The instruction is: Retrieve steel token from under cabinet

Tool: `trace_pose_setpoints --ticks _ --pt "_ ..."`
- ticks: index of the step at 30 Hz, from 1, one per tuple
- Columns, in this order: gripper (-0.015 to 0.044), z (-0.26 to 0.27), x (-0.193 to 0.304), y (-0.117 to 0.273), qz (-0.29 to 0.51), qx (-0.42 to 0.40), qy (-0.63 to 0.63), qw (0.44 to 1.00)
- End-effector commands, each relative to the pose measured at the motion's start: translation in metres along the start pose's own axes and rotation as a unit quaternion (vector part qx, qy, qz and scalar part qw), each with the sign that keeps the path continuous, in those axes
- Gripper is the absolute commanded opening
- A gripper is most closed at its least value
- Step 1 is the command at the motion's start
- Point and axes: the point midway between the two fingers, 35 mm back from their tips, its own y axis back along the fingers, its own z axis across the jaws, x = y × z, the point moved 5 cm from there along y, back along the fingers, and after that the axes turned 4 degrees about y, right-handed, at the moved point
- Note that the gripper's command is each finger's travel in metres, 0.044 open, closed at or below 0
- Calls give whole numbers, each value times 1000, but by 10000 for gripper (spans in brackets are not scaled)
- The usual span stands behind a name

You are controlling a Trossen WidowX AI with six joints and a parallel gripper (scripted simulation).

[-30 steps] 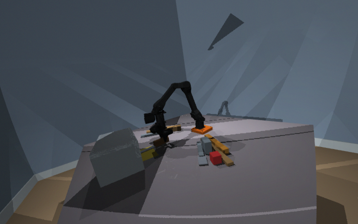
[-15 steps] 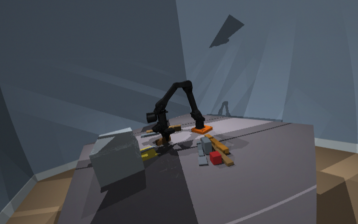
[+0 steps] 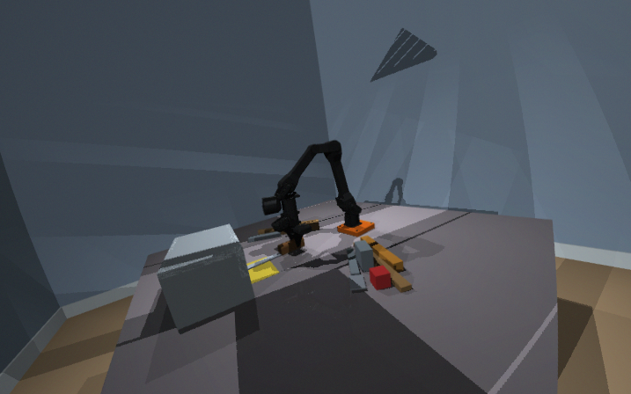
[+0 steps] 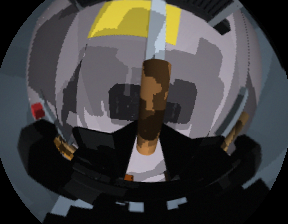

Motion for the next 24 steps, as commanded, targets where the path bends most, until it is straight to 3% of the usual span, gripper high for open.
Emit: trace_pose_setpoints --ticks 1,24 --pt "0 0 7 -1 1 0 1 1000" --pt "0 2 35 -1 2 0 1 1000"
